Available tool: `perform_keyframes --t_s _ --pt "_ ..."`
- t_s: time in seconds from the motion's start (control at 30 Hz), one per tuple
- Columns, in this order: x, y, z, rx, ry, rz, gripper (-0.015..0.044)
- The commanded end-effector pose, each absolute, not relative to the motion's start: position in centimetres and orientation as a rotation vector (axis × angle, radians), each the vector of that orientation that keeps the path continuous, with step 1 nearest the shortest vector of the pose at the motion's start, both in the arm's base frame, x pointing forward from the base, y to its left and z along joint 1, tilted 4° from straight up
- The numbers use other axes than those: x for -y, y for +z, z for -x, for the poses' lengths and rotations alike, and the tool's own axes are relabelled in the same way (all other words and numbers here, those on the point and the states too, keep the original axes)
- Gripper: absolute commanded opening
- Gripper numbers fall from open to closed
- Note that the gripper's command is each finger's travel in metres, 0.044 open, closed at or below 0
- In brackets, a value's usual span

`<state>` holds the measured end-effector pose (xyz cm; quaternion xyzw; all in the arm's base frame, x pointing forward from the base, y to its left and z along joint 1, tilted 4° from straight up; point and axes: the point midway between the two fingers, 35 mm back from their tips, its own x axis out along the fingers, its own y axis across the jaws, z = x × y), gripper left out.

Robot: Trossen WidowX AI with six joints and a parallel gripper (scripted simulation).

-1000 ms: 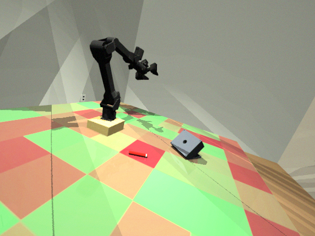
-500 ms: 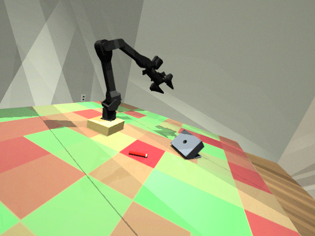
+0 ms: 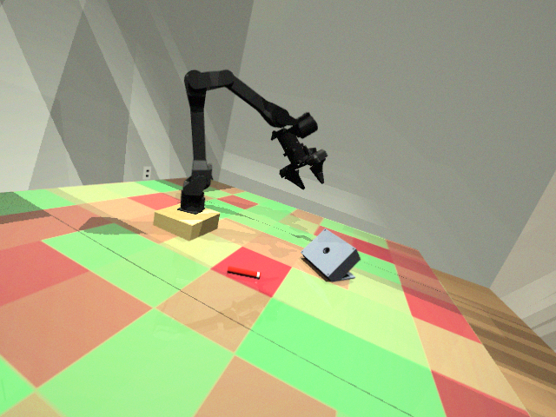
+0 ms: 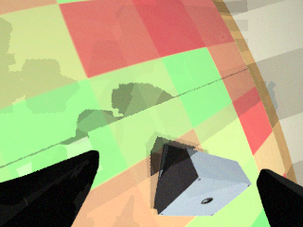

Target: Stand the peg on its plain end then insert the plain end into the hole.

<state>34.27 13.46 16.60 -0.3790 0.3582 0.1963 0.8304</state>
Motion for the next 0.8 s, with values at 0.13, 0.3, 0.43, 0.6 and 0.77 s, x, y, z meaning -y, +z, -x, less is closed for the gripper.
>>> perform_keyframes --t_s 0.13,0.3,0.43,0.6,0.77 --pt "-5.0 13.6 -36.1 -0.992 0.293 0.732 0.0440" --pt "0.0 12.0 -36.2 -1.112 0.215 0.652 0.0440" --pt "3.8 10.8 -35.6 -1.209 0.170 0.587 0.0440" --pt "8.8 9.1 -33.8 -1.355 0.136 0.489 0.0440" --pt "13.2 7.7 -31.2 -1.485 0.115 0.362 0.0440"
